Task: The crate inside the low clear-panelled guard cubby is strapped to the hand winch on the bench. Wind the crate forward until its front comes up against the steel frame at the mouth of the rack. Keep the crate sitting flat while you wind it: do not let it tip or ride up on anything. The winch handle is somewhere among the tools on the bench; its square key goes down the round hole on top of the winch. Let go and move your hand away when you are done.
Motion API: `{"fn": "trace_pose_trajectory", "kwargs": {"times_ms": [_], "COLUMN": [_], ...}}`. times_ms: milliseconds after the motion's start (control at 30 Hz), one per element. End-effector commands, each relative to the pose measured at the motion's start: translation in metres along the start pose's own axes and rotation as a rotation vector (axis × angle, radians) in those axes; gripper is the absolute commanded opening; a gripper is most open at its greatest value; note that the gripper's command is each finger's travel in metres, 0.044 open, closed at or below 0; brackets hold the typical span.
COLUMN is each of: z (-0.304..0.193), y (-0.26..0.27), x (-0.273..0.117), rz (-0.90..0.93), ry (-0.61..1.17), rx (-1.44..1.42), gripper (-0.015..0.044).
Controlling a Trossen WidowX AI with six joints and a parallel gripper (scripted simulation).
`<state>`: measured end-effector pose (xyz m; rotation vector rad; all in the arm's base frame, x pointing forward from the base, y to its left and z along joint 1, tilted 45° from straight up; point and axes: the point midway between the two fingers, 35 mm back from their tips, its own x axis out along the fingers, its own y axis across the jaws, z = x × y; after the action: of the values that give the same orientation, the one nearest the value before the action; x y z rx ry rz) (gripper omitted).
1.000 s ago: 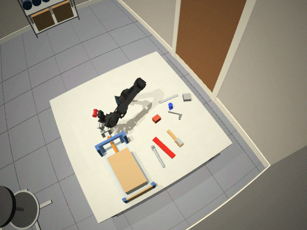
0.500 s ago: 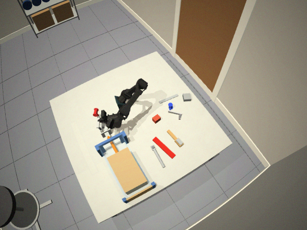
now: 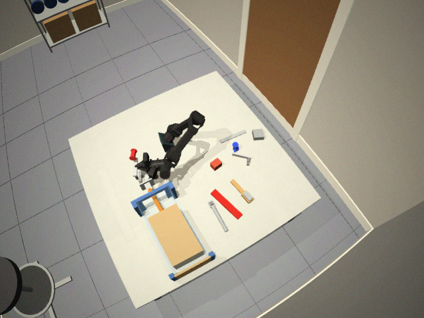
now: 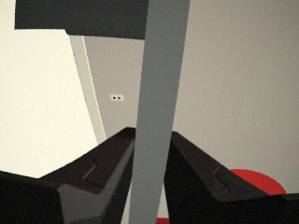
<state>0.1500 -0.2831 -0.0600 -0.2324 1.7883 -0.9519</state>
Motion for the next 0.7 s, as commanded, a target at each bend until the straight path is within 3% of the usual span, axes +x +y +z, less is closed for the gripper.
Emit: {"fn": "trace_pose_trajectory", "kwargs": {"times_ms": [0,667], "z": [0.000,-0.042], "y": [-0.002,0.011], "x": [0.000,-0.019], "rz": [-0.018,-0.009], "ry": [-0.001,-0.001], "rx": [0.008,-0.019], "gripper": [0.0000,0.0000]}}
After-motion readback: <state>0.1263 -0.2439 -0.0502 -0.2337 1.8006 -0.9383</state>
